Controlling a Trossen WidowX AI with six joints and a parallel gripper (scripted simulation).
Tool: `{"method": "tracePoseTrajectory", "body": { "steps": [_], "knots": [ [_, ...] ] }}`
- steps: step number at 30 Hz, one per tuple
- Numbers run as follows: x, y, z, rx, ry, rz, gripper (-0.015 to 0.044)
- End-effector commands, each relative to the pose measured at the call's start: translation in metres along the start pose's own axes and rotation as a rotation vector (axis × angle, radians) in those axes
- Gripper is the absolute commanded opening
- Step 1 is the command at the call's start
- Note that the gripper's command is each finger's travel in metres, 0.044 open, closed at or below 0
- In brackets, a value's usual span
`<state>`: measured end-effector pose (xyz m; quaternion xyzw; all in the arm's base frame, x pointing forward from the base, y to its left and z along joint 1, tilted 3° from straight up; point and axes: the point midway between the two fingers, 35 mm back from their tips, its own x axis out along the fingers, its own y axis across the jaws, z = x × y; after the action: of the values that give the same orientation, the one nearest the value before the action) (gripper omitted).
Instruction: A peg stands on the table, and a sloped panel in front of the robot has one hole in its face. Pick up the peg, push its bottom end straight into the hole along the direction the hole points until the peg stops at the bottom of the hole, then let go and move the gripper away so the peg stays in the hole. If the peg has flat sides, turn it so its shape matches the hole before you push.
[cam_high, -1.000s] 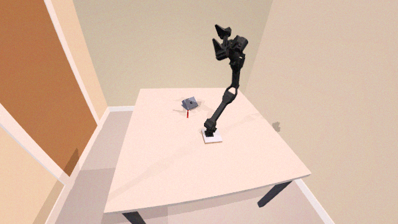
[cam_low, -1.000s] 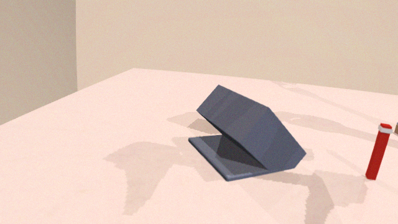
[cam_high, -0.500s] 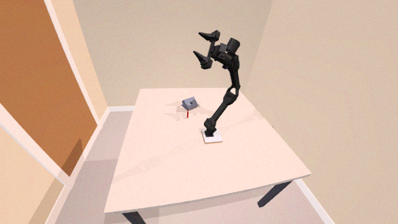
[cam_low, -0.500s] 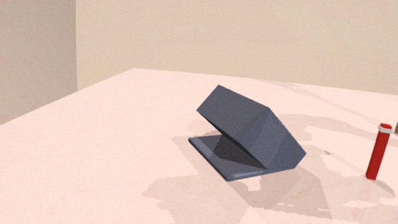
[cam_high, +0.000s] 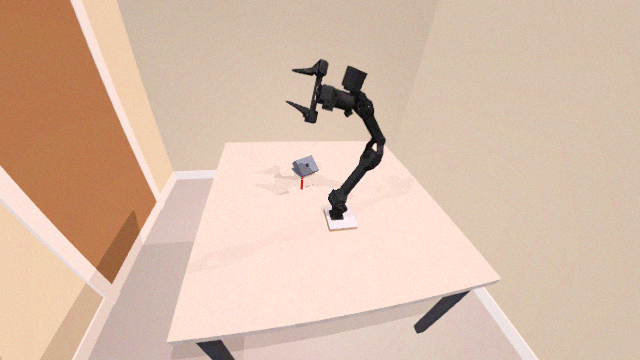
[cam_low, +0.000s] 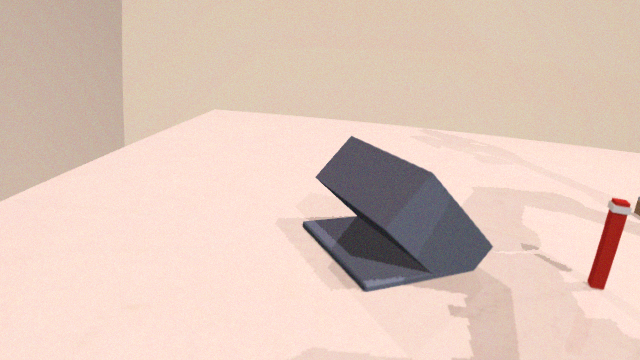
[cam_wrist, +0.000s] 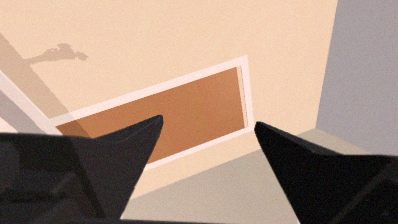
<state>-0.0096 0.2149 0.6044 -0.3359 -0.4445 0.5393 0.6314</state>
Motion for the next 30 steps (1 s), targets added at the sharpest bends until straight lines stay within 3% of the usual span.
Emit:
{"method": "tracePoseTrajectory", "body": {
  "steps": [1,17,30],
  "knots": [
    [0.011,0.010,-0.009,0.008,0.037,0.028,0.0440],
    [0.056,0.071,-0.078,-0.181,0.263,0.225,0.0440],
    [0.070,0.111,-0.144,-0.287,0.440,0.371,0.0440]
  ]
}}
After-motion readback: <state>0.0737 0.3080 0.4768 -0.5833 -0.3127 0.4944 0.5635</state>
